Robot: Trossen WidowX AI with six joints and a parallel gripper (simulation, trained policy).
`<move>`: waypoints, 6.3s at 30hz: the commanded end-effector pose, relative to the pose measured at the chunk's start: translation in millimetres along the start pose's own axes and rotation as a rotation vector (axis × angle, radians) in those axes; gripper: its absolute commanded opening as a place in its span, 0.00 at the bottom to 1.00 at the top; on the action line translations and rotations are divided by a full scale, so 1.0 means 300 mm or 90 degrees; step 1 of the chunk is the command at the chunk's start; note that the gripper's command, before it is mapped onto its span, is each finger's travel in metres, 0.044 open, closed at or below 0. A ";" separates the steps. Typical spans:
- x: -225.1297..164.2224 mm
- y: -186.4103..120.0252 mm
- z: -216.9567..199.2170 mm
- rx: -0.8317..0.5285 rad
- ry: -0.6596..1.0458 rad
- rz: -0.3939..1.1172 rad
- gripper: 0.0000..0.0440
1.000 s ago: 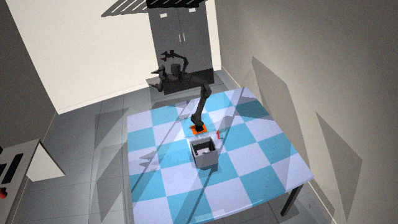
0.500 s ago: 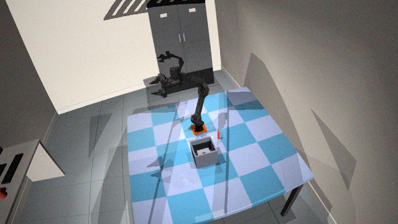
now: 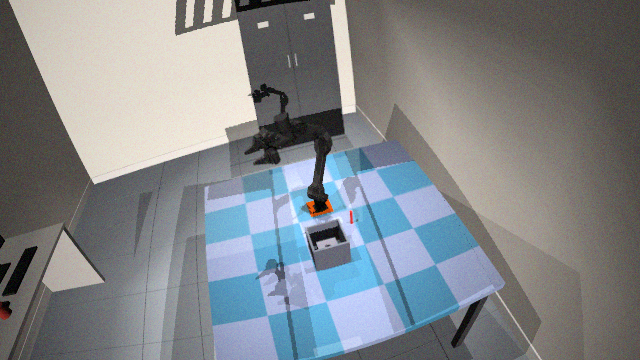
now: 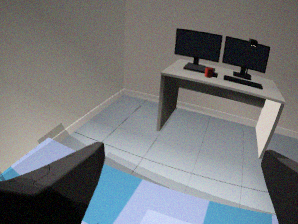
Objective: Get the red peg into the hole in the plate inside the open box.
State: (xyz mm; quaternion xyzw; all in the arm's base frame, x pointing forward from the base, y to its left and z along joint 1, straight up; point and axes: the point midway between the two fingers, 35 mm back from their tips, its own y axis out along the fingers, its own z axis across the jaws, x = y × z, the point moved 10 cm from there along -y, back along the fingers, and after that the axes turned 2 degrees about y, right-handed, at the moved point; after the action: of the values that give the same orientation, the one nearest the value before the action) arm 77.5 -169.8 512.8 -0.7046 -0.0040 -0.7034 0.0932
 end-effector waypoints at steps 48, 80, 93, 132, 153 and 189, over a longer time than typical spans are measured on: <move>-0.384 -0.194 0.507 0.376 0.312 0.614 1.00; -0.756 -0.501 0.575 0.196 0.082 1.032 1.00; -0.882 -0.579 0.527 0.086 -0.024 1.066 1.00; -1.231 -0.561 0.484 -0.039 -0.083 1.057 0.60; -1.128 -0.559 0.507 0.092 -0.048 1.105 0.00; -0.676 -0.360 0.448 0.232 0.127 0.957 0.00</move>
State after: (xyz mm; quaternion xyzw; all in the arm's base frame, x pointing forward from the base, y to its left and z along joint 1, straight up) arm 190.6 -12.5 325.4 -0.4179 0.3647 -0.4945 0.6692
